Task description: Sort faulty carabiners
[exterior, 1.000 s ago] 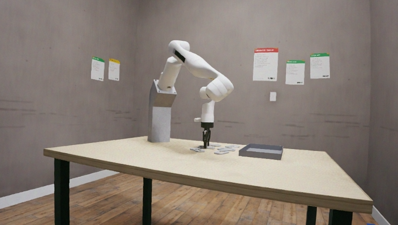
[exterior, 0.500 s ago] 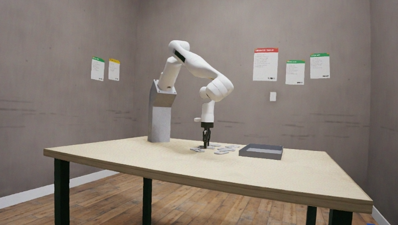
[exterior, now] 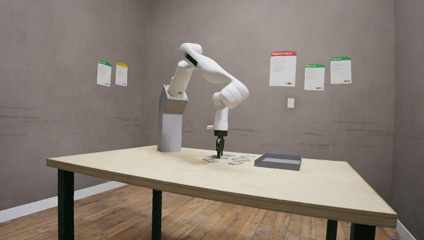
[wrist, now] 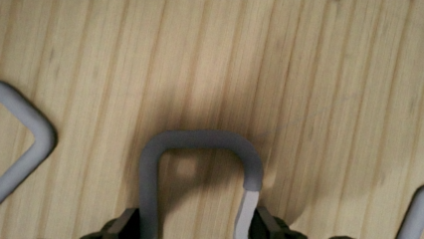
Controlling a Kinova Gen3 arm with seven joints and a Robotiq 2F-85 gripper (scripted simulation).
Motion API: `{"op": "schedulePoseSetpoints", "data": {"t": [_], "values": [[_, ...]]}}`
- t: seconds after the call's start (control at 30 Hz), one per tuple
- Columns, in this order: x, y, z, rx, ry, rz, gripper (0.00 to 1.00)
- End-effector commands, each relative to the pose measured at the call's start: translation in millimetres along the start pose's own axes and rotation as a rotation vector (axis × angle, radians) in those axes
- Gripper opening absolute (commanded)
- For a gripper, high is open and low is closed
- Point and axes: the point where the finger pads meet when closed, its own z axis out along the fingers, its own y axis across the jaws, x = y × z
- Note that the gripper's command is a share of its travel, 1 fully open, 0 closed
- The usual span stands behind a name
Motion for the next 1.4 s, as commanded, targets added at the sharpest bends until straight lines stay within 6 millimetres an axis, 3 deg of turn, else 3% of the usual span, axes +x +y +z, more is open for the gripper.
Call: {"op": "schedulePoseSetpoints", "data": {"t": [0.0, 0.17, 0.2, 1.37], "values": [[-0.2, 0.4, 0.6, 0.000, 0.000, 0.001, 0.67], [-0.2, 0.4, 0.6, 0.000, 0.000, 0.001, 0.67], [-0.3, 0.1, -0.2, 0.000, -0.001, 0.000, 0.63], [-0.5, -0.3, -1.4, 0.000, -0.002, -0.002, 0.61]]}}
